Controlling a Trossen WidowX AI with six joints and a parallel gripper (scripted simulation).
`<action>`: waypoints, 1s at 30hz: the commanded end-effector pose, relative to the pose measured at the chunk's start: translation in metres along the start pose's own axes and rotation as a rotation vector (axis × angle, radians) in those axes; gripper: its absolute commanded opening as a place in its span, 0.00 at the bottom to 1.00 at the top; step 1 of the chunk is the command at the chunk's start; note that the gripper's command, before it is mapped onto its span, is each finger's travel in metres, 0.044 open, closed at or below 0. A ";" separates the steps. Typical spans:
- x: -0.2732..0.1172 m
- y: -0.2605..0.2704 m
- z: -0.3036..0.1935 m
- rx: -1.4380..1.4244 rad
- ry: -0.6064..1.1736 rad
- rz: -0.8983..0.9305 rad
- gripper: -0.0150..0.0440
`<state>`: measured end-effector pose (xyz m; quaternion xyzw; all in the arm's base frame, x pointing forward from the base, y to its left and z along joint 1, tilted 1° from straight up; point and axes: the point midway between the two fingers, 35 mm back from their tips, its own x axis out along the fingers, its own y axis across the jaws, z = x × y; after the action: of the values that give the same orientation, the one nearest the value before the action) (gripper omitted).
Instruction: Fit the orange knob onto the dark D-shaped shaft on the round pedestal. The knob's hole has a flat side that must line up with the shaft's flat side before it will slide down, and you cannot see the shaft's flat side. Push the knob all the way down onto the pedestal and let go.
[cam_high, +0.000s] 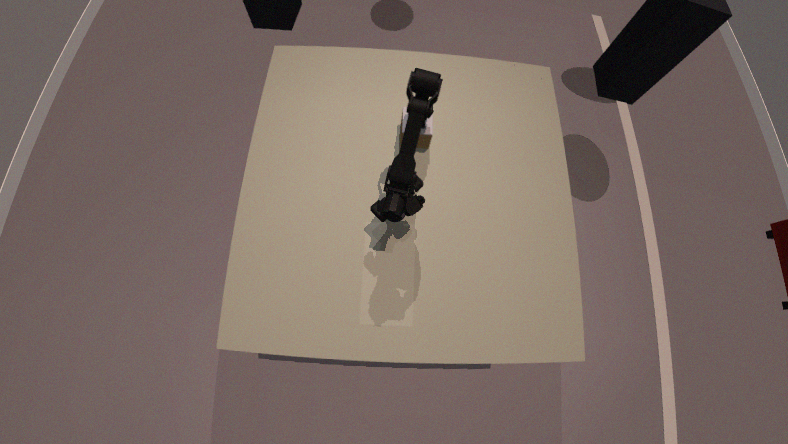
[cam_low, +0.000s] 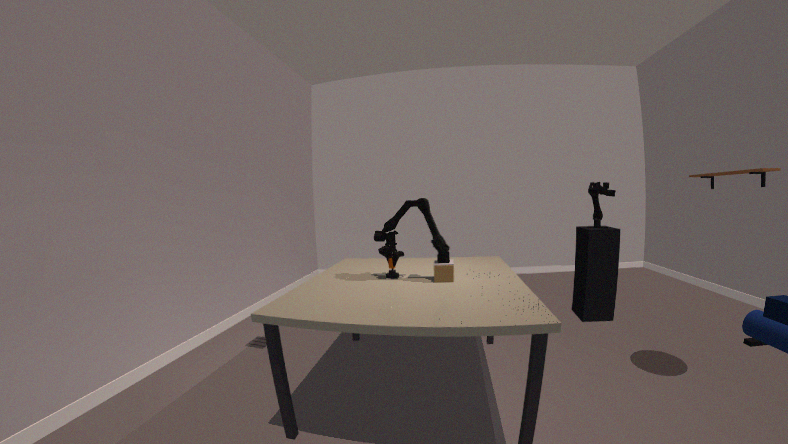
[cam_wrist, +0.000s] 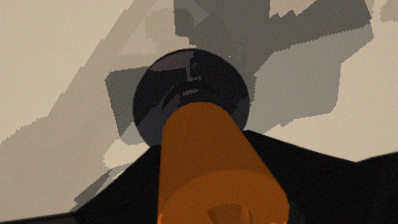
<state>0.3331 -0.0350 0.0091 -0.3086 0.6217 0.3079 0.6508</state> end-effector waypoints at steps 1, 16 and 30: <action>-0.003 -0.001 0.000 0.847 -0.005 -0.002 0.25; -0.006 -0.006 0.004 0.958 -0.006 -0.002 0.25; -0.002 -0.005 0.003 0.958 -0.006 -0.002 0.25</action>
<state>0.3383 -0.0356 0.0118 0.0233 0.6923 -0.0105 0.7211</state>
